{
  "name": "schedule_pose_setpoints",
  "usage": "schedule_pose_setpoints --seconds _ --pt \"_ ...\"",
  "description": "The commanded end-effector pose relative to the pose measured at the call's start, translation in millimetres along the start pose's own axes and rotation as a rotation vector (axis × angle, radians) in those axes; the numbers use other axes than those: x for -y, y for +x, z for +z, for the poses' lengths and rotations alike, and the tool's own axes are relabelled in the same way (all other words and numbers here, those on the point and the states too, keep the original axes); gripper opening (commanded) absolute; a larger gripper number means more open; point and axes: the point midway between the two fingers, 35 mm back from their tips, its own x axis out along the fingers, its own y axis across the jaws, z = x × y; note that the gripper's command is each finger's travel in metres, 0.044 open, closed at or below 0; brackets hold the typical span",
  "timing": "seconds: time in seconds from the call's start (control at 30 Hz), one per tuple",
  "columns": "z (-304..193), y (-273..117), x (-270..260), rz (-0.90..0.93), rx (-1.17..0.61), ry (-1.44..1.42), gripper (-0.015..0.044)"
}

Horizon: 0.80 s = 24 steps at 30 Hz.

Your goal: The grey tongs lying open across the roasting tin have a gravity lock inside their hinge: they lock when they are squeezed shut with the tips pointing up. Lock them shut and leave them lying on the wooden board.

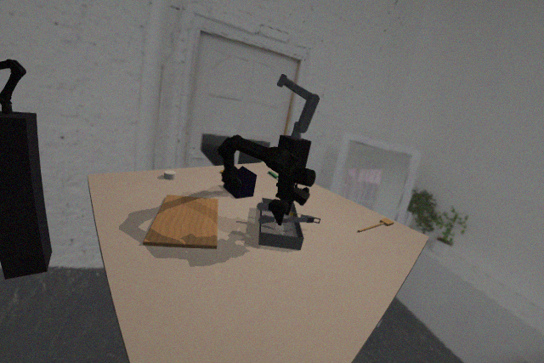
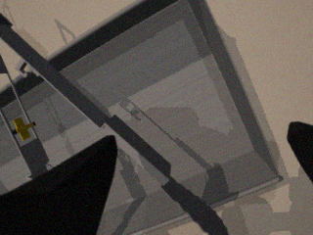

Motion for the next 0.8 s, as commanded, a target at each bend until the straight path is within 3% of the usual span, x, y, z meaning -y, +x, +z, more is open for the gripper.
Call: schedule_pose_setpoints --seconds 0.0,0.17,0.77 --pt "8 -12 -41 0.023 -0.044 -0.192 0.044" --pt "9 -26 -102 0.038 -0.144 -0.488 0.044" --pt "11 -24 -95 0.038 -0.144 -0.488 0.044"
